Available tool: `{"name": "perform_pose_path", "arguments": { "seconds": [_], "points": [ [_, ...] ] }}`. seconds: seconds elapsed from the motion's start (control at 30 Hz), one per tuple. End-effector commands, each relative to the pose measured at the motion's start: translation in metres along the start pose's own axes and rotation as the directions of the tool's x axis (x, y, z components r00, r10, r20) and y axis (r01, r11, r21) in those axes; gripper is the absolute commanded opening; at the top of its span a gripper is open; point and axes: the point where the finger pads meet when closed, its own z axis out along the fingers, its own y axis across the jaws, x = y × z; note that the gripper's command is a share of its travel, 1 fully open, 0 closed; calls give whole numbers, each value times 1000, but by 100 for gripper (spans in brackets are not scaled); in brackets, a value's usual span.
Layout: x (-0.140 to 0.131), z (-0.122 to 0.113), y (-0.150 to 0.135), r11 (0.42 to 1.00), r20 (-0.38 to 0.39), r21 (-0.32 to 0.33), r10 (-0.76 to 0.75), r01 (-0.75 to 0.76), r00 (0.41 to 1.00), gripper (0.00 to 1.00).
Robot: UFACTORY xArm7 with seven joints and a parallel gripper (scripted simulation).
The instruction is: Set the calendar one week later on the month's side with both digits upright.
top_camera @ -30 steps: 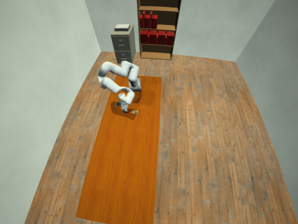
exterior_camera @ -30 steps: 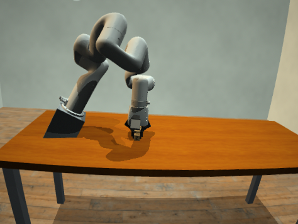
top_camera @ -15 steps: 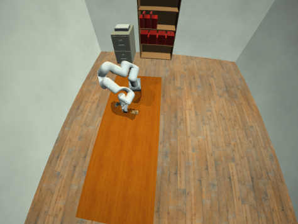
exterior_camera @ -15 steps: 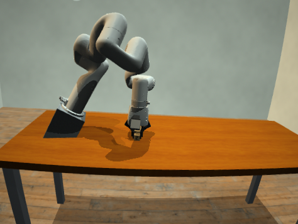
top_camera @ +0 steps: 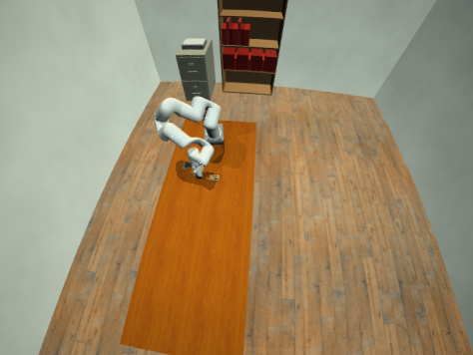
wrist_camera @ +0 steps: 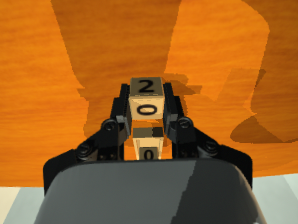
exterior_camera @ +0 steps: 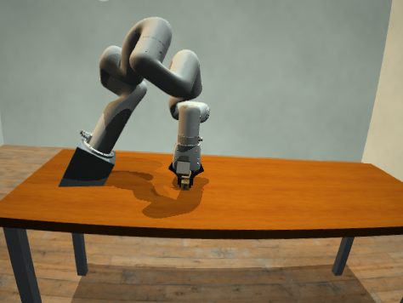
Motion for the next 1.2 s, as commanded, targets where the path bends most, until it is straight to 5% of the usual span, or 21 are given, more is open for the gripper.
{"name": "perform_pose_path", "arguments": {
  "seconds": [0.0, 0.27, 0.7, 1.17],
  "points": [
    [0, 0, -1, 1000, -1, 1, 0, 0, 1000, 27],
    [0, -12, -1, 1000, -1, 1, 0, 0, 1000, 27],
    [0, -96, 0, 1000, -1, 1, 0, 0, 1000, 27],
    [-7, -101, -2, 1000, -1, 1, 0, 0, 1000, 27]
  ]
}}
